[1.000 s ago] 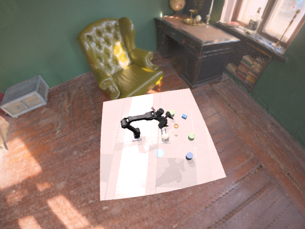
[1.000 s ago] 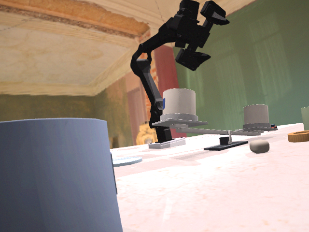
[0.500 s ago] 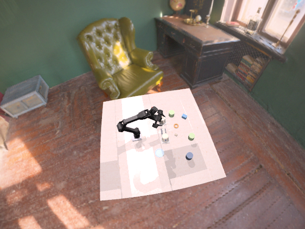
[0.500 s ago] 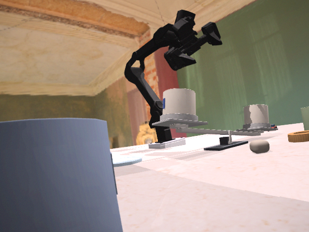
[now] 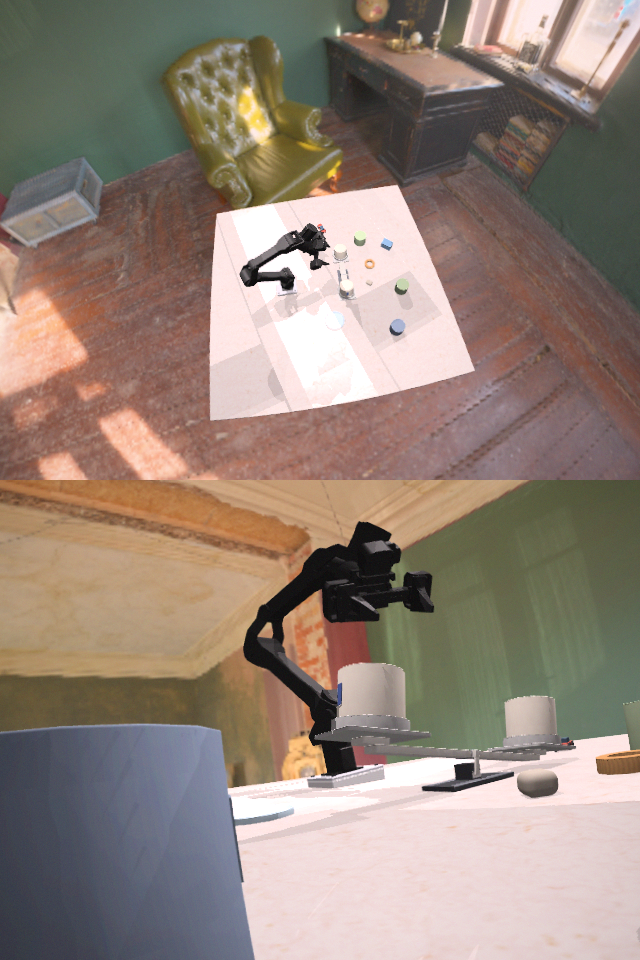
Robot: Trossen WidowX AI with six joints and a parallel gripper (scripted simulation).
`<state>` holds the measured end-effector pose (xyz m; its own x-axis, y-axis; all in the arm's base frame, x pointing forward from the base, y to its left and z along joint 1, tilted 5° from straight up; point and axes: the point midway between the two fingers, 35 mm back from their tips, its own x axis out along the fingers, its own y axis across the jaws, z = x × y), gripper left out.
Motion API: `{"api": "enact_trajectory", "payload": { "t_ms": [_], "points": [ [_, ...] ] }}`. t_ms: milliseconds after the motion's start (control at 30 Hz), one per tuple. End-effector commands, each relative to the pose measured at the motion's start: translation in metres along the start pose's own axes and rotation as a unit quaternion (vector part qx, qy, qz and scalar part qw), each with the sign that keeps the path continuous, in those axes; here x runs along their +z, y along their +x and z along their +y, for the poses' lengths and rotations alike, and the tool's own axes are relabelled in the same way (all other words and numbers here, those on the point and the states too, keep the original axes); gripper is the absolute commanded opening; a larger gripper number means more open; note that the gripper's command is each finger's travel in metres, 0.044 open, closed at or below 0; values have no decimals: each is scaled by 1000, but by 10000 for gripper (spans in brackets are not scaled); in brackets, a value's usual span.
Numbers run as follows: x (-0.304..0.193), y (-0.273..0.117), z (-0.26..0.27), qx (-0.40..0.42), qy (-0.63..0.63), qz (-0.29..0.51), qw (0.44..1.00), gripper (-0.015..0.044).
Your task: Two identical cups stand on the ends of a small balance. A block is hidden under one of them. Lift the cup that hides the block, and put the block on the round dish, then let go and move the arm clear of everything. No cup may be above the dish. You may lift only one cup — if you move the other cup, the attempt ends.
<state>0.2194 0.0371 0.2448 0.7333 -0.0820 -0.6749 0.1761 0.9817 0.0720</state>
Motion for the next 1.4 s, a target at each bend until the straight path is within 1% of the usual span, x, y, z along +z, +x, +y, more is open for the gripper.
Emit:
{"api": "enact_trajectory", "payload": {
  "t_ms": [0,100,333,667,1000,1367],
  "points": [
    [-11,-8,-4,0,-59,8,998,440],
    [-19,-14,-8,2,-99,13,995,440],
    [-19,-14,-6,4,-110,18,994,440],
    [-9,4,20,19,-226,75,971,440],
    [-5,28,47,45,-370,140,917,440],
    [-6,60,76,96,-511,205,829,440]
  ]
}}
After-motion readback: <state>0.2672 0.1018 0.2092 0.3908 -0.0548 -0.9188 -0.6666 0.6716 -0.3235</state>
